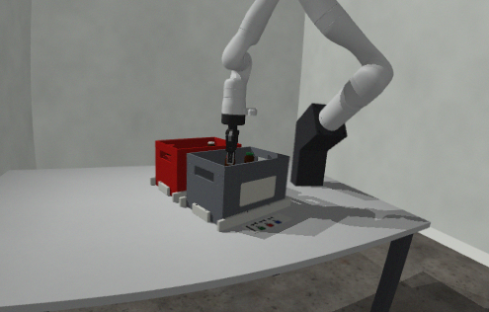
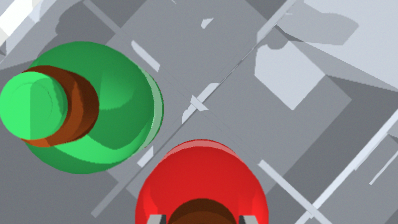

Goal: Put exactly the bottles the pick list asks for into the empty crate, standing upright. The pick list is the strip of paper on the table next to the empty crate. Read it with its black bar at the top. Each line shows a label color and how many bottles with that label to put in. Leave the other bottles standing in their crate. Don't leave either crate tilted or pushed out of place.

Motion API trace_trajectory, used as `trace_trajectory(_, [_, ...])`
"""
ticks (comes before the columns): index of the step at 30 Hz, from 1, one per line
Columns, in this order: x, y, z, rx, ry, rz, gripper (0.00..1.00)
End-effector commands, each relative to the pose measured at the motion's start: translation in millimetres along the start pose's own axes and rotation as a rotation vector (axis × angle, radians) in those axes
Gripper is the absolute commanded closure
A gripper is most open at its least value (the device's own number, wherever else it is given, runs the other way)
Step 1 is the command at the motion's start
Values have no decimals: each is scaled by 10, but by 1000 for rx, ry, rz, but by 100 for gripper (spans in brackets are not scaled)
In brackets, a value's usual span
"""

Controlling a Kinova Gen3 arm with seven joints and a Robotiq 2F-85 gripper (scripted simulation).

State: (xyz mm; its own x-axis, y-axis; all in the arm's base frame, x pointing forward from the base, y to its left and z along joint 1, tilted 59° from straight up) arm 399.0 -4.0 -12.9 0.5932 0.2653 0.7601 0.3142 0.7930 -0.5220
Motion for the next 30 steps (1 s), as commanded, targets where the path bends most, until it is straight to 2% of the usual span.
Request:
trace_trajectory(1, [-1,-7,-6,-2,0,0,90])
trace_trajectory(3, [-1,-7,-6,-2,0,0,90])
trace_trajectory(4, [0,32,-7,-2,0,0,33])
trace_trajectory(30, [0,33,-6,-2,0,0,33])
Point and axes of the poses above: the point where the finger pads meet when closed, its own y axis out along the fingers, its own x axis across the jaws, z = x × y, the point moved 1 cm from there along -y, back along the fingers, and after that the axes turned 12 degrees about y, right-handed, at the moved point
